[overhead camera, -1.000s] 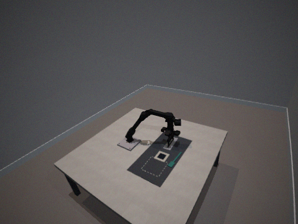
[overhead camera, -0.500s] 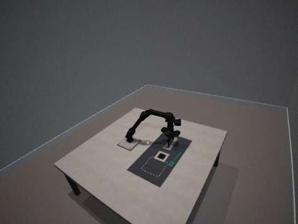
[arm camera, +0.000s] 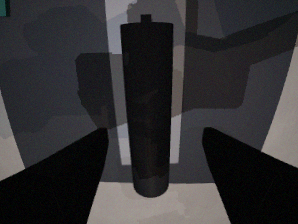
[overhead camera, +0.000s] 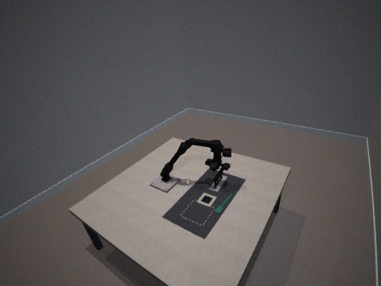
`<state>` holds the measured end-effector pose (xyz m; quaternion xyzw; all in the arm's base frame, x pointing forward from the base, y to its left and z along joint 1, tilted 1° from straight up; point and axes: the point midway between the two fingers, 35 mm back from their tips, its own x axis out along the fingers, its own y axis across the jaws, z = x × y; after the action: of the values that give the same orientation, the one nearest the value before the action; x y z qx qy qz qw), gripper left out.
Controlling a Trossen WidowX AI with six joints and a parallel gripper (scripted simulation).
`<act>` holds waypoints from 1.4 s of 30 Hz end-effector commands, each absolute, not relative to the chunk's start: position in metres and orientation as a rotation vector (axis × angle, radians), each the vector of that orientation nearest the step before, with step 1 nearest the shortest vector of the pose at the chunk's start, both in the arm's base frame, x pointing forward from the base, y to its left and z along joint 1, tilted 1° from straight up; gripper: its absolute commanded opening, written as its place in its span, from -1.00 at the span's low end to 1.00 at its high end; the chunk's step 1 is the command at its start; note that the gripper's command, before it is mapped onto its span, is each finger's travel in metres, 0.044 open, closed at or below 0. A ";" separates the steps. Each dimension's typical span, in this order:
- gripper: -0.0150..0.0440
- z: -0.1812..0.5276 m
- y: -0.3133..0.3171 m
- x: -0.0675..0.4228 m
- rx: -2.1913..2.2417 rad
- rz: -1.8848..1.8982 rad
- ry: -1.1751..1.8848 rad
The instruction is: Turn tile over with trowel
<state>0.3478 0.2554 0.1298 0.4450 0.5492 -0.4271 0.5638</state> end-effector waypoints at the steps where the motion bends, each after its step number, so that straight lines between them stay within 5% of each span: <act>1: 0.42 0.142 0.255 0.347 1.058 -1.002 1.288; 42: 0.53 0.137 0.265 0.352 0.269 -0.065 1.238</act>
<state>0.3538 0.2651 0.1392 0.1577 0.5838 -0.0559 0.7944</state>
